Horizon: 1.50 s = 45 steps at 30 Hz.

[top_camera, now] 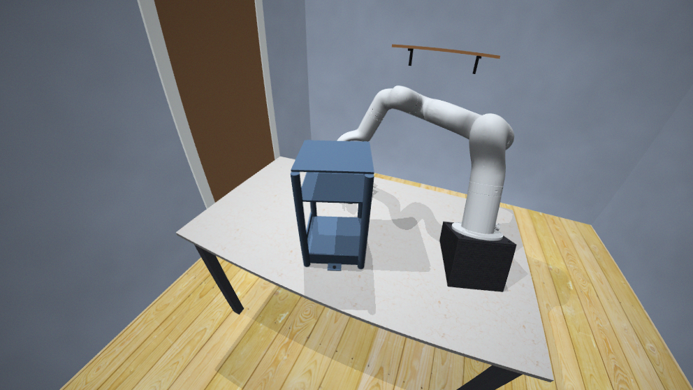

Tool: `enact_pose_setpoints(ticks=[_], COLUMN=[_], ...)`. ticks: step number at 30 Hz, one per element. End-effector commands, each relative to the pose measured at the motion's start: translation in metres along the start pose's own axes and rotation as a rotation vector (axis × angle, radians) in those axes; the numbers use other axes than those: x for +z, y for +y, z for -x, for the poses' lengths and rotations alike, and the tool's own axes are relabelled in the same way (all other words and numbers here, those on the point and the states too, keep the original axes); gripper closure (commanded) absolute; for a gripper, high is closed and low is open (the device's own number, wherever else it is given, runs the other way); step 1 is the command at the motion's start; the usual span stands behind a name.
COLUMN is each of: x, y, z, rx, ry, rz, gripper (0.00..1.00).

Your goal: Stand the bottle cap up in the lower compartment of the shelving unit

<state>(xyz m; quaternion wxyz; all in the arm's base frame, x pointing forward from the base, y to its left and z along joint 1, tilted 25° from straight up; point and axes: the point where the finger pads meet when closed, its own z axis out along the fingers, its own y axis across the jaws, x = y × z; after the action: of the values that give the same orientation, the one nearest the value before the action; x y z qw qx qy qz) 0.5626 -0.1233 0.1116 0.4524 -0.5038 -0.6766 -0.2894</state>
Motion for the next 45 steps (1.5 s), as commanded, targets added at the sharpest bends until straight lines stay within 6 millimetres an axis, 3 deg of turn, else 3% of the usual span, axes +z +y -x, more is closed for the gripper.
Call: enact_pose_setpoints(ticks=[1,20,44,45], x=[0.0,0.0,0.0,0.0], y=[0.001,0.001,0.001,0.001], z=[0.006,0.02,0.021,0.021], rx=[-0.001,-0.001,-0.001,-0.001], ry=[-0.001,-0.001,-0.001,-0.001], rz=[0.0,0.0,0.0,0.0], gripper=[0.25,0.25,0.25,1.0])
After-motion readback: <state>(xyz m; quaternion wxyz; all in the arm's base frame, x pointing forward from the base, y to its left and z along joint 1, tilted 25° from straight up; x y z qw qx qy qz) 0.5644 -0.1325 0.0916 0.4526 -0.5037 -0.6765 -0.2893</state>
